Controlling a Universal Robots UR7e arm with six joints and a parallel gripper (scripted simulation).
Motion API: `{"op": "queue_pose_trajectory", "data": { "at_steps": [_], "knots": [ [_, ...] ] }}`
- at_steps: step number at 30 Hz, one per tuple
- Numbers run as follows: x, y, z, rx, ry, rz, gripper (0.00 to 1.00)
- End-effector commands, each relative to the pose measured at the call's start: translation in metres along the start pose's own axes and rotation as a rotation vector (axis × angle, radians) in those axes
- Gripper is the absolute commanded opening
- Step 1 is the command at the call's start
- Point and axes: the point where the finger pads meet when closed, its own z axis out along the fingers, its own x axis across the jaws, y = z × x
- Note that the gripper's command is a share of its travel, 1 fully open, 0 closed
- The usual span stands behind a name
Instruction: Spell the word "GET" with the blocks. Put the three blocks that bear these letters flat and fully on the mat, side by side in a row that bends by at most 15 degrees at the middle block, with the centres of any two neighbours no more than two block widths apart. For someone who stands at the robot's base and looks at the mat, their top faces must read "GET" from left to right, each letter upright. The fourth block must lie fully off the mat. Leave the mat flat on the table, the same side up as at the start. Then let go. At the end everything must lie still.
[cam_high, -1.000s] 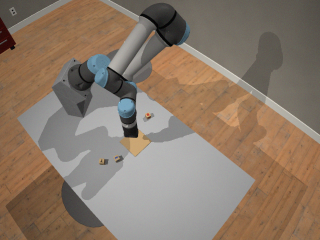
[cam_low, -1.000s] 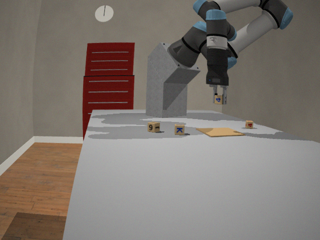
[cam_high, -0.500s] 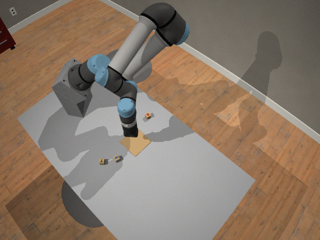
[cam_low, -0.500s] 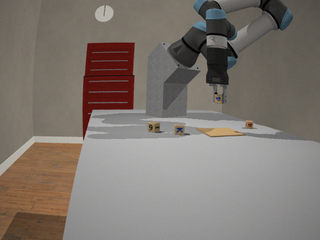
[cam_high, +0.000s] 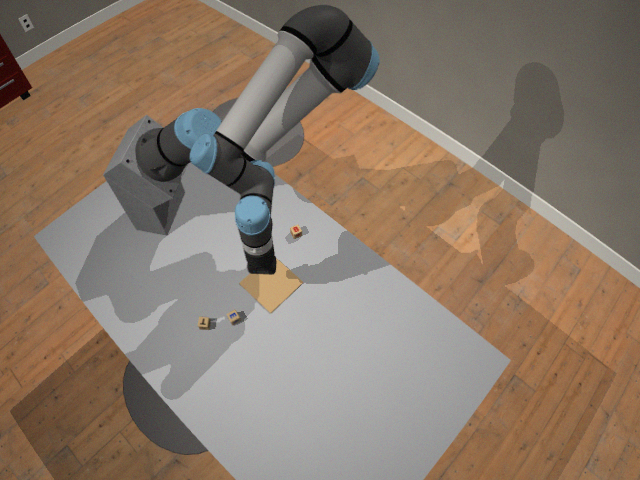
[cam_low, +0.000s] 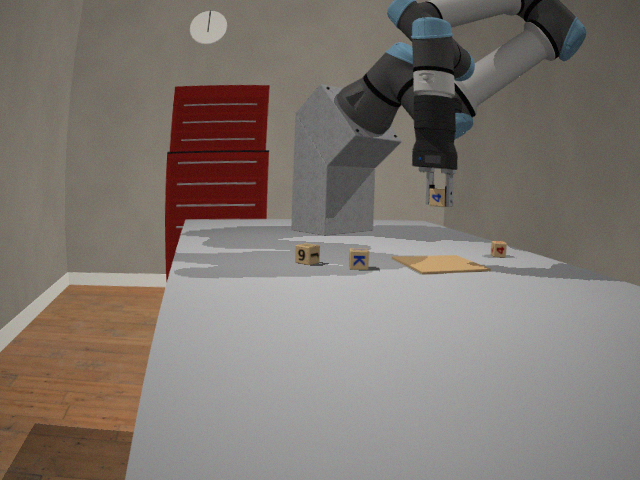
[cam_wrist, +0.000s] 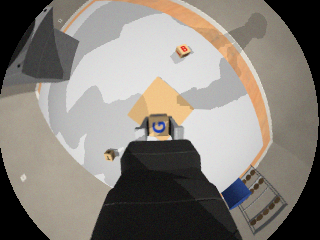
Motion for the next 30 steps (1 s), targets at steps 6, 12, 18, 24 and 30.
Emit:
{"op": "queue_pose_trajectory", "data": {
  "at_steps": [6,12,18,24,30],
  "knots": [
    [0.000,-0.005,0.001,0.001,-0.001,-0.128,0.57],
    [0.000,-0.009,0.001,0.002,-0.002,-0.248,0.57],
    [0.000,-0.012,0.001,0.002,-0.003,-0.349,0.57],
    [0.000,-0.014,0.002,0.003,-0.004,-0.451,0.57],
    [0.000,-0.016,0.002,0.004,-0.004,-0.557,0.57]
  ]
}}
